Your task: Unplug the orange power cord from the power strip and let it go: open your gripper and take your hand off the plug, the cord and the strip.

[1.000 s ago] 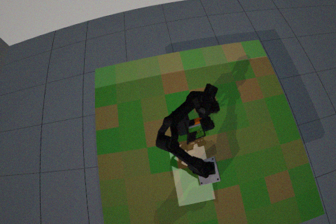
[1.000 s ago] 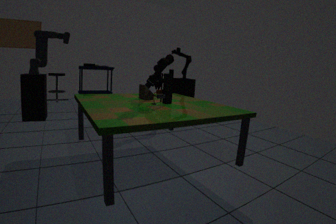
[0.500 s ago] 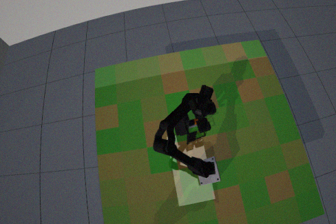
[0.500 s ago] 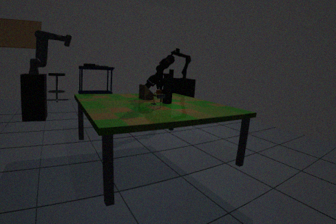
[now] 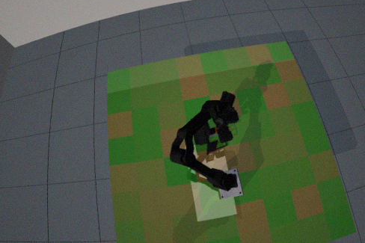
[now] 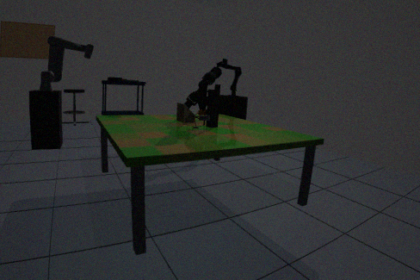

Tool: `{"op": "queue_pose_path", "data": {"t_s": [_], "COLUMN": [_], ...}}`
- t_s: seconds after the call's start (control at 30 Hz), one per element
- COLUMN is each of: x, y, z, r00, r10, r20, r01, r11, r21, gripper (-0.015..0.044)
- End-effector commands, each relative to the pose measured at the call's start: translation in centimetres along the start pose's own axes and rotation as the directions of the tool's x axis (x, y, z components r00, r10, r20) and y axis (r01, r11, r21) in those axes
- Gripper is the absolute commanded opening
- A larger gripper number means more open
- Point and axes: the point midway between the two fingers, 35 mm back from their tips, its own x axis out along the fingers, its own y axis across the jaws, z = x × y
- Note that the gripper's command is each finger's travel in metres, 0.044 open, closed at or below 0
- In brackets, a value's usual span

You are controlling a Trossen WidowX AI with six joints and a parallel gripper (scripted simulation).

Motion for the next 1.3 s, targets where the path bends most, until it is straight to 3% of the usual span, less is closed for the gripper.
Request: {"op": "queue_pose_path", "data": {"t_s": [0.0,0.2,1.07,1.27], "x": [0.0,0.0,-0.4,0.1], "y": [0.0,0.0,0.3,0.1], "z": [0.0,0.0,3.9,2.9], "r00": [1.0,1.0,1.0,1.0], "r10": [0.0,0.0,0.0,0.0], "r20": [0.0,0.0,0.003,-0.003], "r01": [0.0,0.0,0.0,0.0], "r11": [1.0,1.0,1.0,1.0], "r21": [0.0,0.0,0.004,0.008], "gripper": [0.0035,0.0,0.0,0.0157]}}
